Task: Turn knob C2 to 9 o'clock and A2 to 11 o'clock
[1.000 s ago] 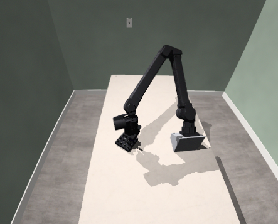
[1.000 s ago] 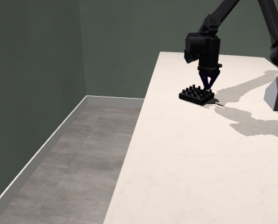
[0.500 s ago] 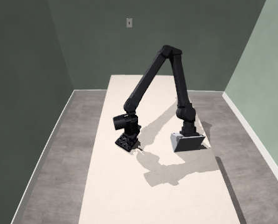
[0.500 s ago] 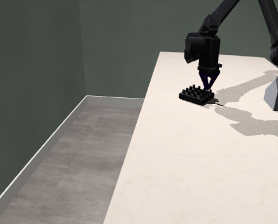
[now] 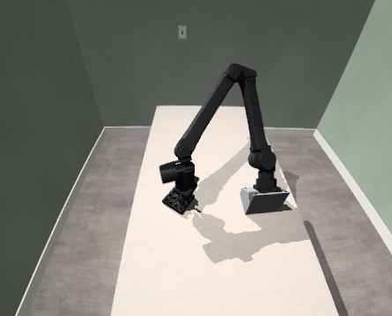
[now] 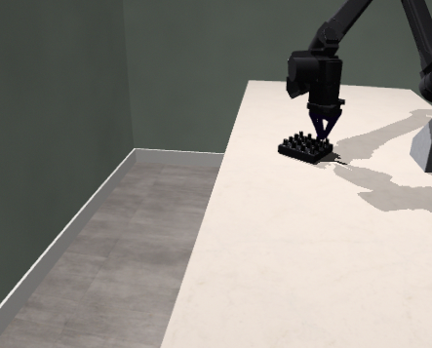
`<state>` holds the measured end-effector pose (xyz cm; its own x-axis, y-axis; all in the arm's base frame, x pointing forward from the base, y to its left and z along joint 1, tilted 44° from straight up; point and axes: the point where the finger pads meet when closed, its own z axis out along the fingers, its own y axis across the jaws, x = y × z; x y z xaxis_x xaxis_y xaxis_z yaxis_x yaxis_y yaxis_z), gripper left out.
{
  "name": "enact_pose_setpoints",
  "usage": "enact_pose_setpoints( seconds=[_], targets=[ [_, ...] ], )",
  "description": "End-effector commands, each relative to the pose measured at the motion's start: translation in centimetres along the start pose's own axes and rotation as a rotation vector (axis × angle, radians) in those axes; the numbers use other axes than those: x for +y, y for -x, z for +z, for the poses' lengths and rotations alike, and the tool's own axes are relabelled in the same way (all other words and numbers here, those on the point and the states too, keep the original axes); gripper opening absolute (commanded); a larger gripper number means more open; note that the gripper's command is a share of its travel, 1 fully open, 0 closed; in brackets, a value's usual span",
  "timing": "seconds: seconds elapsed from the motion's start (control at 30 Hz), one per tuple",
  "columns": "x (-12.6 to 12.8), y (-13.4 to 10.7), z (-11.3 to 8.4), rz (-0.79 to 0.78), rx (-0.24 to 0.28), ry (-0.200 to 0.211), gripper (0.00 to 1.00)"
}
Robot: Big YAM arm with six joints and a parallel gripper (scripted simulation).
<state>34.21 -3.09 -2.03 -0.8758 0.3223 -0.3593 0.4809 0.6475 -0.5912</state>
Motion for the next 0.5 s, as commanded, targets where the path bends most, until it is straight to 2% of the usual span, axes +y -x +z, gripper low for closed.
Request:
enact_pose_setpoints(
  seconds=[0.0,0.37,0.47],
  targets=[
    [0.17,0.36,0.25,0.004,-0.006,0.002,0.18],
    [0.60,-0.36,-0.44,0.003,-0.021,0.012,0.18],
    [0.64,0.21,-0.52,0.021,-0.023,0.018,0.18]
  ],
)
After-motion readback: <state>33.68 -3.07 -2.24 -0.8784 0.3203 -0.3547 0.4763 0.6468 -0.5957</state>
